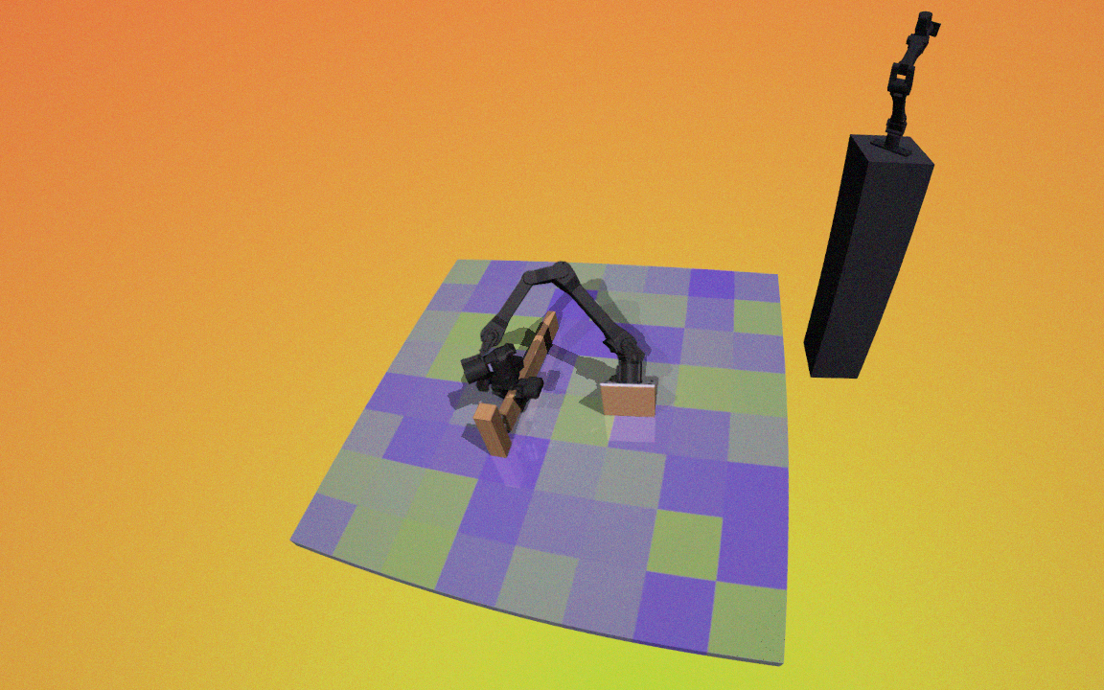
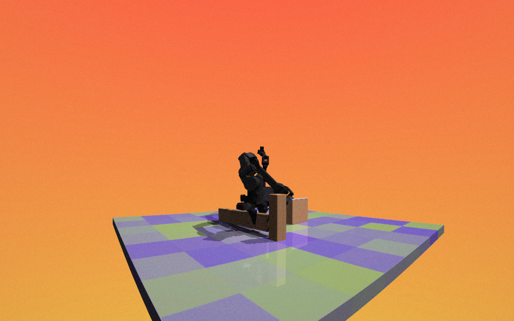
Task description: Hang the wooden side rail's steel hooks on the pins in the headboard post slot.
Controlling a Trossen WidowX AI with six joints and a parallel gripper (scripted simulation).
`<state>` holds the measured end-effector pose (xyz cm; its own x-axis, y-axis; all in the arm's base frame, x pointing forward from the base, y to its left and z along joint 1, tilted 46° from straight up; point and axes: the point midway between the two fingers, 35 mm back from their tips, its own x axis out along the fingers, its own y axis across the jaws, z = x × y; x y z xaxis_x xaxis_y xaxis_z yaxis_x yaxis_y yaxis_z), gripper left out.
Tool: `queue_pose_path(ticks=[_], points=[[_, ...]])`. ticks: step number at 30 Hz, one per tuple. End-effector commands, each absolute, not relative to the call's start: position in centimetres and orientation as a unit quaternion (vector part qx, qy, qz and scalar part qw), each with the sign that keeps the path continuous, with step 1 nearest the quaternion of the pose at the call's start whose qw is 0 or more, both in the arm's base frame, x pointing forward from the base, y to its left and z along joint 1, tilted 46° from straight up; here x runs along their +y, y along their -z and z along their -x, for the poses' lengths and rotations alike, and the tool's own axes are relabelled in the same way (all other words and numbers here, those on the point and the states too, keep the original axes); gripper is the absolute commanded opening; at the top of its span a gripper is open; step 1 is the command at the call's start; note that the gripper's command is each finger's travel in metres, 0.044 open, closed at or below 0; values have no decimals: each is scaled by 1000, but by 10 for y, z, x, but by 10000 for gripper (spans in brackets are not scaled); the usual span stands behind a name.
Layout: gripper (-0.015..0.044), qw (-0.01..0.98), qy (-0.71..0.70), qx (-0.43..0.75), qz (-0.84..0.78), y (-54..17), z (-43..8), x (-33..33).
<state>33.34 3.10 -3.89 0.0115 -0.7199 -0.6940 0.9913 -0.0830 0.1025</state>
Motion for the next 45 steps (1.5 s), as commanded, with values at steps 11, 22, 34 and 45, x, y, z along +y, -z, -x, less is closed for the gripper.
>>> queue_pose_path(ticks=[11, 22, 34, 45], points=[[0, 645, 661, 218, -314, 33, -335, 38], [0, 645, 661, 218, -314, 32, -335, 40], [0, 645, 661, 218, -315, 30, -335, 41], [0, 645, 661, 218, -315, 29, -335, 42]])
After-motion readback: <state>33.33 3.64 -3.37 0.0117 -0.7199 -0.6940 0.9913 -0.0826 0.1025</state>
